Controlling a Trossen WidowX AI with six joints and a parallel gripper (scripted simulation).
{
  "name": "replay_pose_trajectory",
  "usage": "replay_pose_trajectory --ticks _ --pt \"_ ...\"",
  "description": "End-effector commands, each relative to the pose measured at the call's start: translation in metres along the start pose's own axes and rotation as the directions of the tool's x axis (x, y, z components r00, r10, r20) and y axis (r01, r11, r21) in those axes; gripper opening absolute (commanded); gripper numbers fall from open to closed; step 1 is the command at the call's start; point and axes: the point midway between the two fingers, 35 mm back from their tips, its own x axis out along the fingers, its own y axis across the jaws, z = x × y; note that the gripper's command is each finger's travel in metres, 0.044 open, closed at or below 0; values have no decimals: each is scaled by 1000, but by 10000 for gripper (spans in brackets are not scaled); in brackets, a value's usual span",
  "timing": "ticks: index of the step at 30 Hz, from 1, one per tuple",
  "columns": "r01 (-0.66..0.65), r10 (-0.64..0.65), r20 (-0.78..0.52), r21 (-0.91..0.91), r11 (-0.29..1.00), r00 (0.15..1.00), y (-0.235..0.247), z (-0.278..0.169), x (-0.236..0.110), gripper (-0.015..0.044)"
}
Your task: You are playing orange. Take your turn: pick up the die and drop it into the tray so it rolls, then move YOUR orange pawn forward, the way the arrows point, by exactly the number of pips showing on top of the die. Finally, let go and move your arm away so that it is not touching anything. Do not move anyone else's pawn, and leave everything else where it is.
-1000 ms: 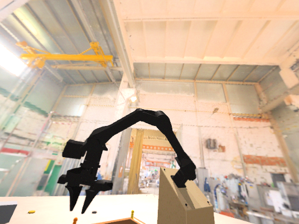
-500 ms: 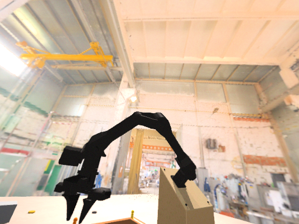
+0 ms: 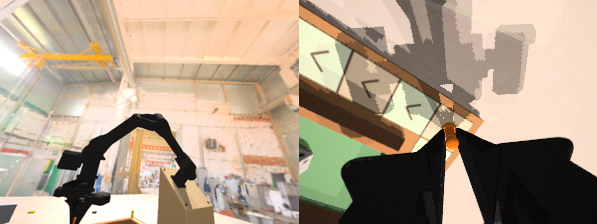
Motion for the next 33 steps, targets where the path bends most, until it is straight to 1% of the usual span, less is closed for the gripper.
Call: replay_pose_trajectory --ticks 1,5,7,20,22,28,33 --pt "-2 2 3 6 1000 1000 0 0 1 9" --pt "-2 2 3 6 1000 1000 0 0 1 0" --pt "0 0 4 5 1000 1000 -1 1 -5 0" --pt "5 -5 -1 6 1000 1000 -8 1 -114 0" --pt "4 -4 -1 6 1000 1000 -6 0 -126 0" --pt "4 -4 -2 6 1000 1000 -6 1 -127 0" --pt "11 -11 -9 8 1000 1000 13 20 -119 0"
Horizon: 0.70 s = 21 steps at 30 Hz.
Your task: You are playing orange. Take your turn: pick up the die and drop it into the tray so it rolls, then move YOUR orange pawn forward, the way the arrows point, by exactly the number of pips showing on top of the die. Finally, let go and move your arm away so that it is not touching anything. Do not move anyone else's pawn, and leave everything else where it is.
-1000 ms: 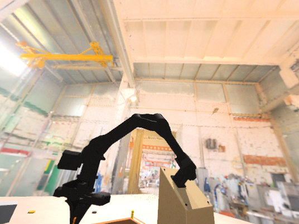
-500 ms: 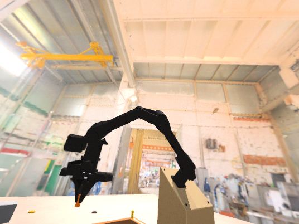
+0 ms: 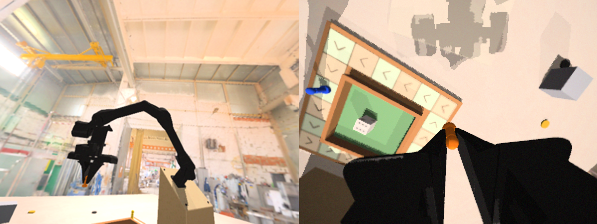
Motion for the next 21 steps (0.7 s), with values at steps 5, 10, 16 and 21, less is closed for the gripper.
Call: replay_pose_trajectory --ticks 5,10,16,21 --pt "16 -16 -11 -8 1000 1000 38 36 12 0" --pt "20 -21 -13 -7 1000 1000 64 53 22 0" --pt "21 -21 -12 -7 1000 1000 97 69 34 0" --pt "18 -18 -9 -7 1000 1000 126 79 44 0"
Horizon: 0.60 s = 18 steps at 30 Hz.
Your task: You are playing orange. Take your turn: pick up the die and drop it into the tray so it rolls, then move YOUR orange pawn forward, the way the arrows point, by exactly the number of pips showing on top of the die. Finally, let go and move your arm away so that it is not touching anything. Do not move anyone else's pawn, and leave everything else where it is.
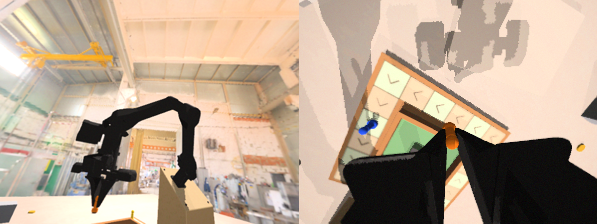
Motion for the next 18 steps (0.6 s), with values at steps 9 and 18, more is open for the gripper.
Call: replay_pose_trajectory --ticks 9,18 --pt "-12 12 18 5 1000 1000 73 19 19 0" --pt "-31 31 27 -1 1000 999 109 20 30 0"
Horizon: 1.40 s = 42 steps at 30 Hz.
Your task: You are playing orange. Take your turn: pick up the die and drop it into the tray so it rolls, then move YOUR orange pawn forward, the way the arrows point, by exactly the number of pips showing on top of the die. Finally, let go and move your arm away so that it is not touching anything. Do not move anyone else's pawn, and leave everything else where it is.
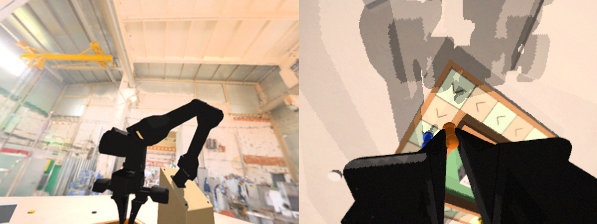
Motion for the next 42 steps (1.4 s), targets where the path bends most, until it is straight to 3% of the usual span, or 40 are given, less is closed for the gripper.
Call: replay_pose_trajectory --ticks 1,11,31,42 --pt "-3 3 11 2 1000 1000 10 1 1 0" --pt "-4 4 12 2 1000 1000 10 2 35 0" --pt "-5 5 12 2 1000 1000 11 2 53 0" --pt "-4 5 16 -6 1000 1000 11 4 37 289"
